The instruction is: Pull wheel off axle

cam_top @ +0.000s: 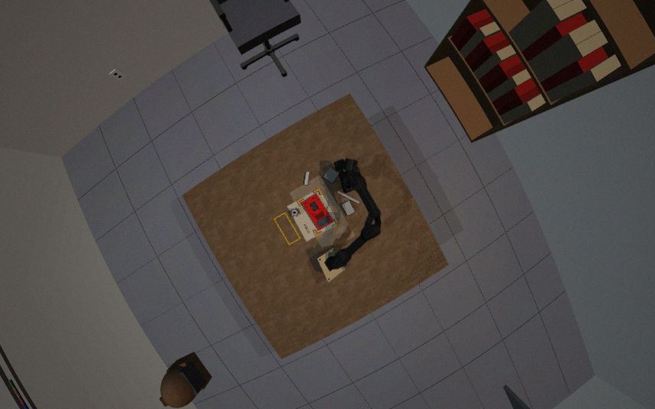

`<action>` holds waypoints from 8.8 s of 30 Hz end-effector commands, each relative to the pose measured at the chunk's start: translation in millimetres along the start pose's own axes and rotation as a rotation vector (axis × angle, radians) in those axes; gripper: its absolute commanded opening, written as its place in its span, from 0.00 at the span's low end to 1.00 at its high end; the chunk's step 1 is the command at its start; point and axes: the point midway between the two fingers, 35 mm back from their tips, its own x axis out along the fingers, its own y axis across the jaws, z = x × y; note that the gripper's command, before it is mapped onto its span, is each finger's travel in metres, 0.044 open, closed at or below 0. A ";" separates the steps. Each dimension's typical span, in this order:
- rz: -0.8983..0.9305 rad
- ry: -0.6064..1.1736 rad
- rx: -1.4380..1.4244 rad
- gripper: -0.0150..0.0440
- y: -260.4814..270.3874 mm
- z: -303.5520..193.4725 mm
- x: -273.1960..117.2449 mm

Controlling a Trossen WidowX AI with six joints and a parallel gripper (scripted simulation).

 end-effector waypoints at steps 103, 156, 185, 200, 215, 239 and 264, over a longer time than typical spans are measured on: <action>-0.203 0.255 -1.729 0.25 -100.4 -344.4 -41.4; -0.198 0.250 -1.734 0.25 -95.8 -344.7 -58.5; -0.204 0.248 -1.745 0.25 -93.1 -347.2 -92.5; -0.192 0.257 -1.737 0.25 -151.5 -426.3 -119.3; -0.191 0.255 -1.736 0.25 -164.5 -434.3 -95.7; -0.205 0.262 -1.728 0.65 -186.1 -432.7 -23.1; -0.196 0.258 -1.740 1.00 -229.8 -383.6 -146.1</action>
